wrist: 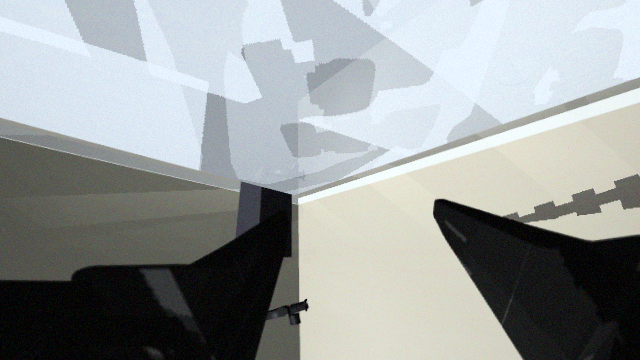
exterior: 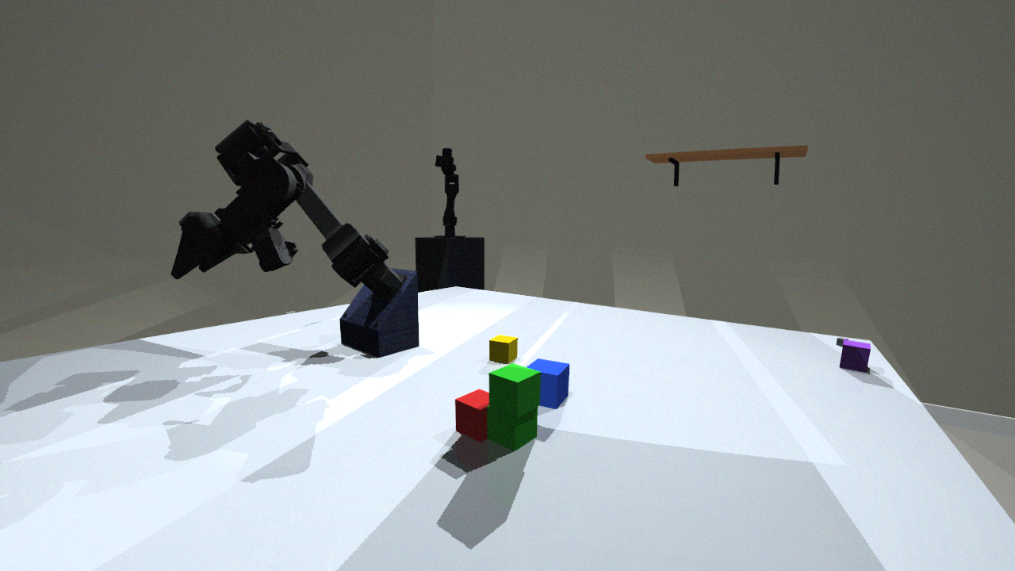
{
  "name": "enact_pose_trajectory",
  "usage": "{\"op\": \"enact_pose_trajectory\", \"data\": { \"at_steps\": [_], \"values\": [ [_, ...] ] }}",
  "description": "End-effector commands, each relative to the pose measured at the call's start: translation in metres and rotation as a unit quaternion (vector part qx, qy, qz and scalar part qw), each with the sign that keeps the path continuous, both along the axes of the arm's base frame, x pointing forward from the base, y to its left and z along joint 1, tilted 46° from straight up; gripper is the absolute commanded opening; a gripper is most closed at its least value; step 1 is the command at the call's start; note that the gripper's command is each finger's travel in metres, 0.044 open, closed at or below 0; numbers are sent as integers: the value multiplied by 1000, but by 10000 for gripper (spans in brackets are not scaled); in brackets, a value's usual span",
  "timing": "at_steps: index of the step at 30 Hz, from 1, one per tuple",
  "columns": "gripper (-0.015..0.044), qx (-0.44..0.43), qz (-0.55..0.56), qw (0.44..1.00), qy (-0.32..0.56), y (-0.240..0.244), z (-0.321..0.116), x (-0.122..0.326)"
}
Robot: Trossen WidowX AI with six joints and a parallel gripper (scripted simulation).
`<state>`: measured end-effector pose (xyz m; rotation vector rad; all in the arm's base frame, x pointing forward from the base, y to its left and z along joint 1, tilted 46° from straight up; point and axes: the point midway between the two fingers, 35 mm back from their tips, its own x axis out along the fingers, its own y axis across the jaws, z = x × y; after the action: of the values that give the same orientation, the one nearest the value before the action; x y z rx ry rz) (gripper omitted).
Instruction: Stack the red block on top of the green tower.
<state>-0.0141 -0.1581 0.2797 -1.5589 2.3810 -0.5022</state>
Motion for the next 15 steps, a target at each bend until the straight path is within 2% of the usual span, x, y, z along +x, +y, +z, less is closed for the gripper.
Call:
{"op": "enact_pose_trajectory", "data": {
  "at_steps": [1, 5, 15],
  "values": [
    [426, 0, 1, 1000, -1, 0, 0, 0],
    [440, 6, 15, 1000, -27, -4, 0, 13],
    [440, 41, 68, 983, -163, -15, -4, 78]
  ]
}}
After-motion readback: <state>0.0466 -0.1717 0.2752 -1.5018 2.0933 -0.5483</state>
